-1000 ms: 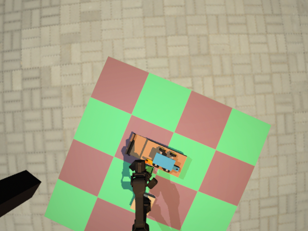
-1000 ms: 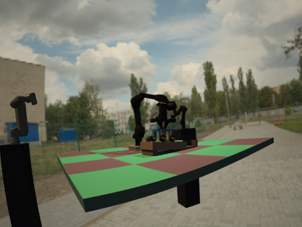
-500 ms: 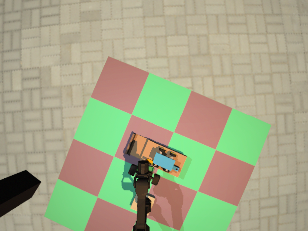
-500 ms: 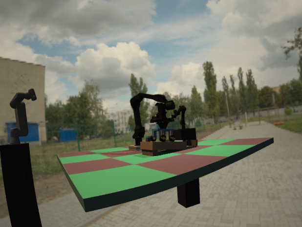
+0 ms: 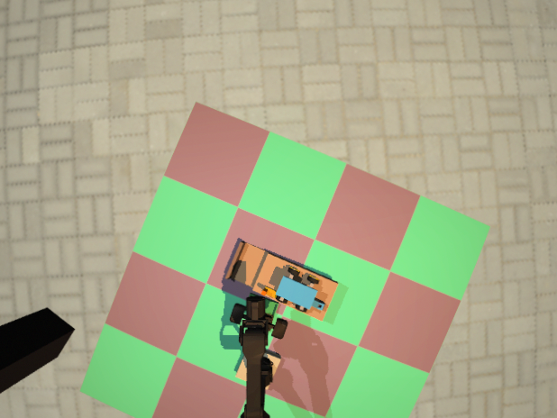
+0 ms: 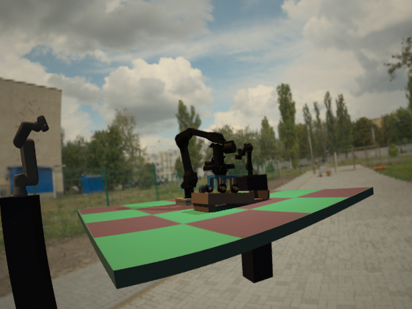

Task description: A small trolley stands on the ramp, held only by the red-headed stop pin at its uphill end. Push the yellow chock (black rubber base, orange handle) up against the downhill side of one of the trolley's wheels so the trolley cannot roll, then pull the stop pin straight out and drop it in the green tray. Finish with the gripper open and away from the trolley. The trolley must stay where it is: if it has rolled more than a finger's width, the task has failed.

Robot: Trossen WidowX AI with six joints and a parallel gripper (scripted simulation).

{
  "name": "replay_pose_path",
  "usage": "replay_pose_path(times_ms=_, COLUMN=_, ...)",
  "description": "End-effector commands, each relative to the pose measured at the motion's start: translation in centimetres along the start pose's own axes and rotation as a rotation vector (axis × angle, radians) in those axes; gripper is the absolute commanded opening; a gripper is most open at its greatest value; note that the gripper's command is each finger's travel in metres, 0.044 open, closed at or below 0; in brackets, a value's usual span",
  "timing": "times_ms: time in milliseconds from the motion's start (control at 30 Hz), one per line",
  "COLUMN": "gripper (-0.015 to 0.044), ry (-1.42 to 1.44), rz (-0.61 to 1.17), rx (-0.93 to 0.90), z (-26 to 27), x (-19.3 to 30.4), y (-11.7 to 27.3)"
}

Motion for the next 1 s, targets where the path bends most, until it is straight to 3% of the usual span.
replay_pose_path(times_ms=0, gripper=0.0, ry=0.002, rz=0.007, rx=0.012, z=0.0, x=-0.5, y=-0.1)
replay_pose_path(times_ms=367, gripper=0.0, ry=0.002, rz=-0.024, rx=0.165, z=-0.3, x=-0.3, y=-2.8)
replay_pose_path(times_ms=867, gripper=0.0, ry=0.003, rz=-0.027, rx=0.183, z=-2.3, x=-0.8, y=-6.5)
replay_pose_path(times_ms=967, gripper=0.0079, ry=0.003, rz=-0.027, rx=0.183, z=-2.3, x=-0.8, y=-6.5)
Point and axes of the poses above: the point midway between the two fingers, 35 mm back from their tips, its own y axis back along the fingers, its own z axis across the jaws, x = y × z, the point moved 3 cm from there along y, back along the fingers, and after that the axes turned 10 degrees about -y, right-handed, at the moved point
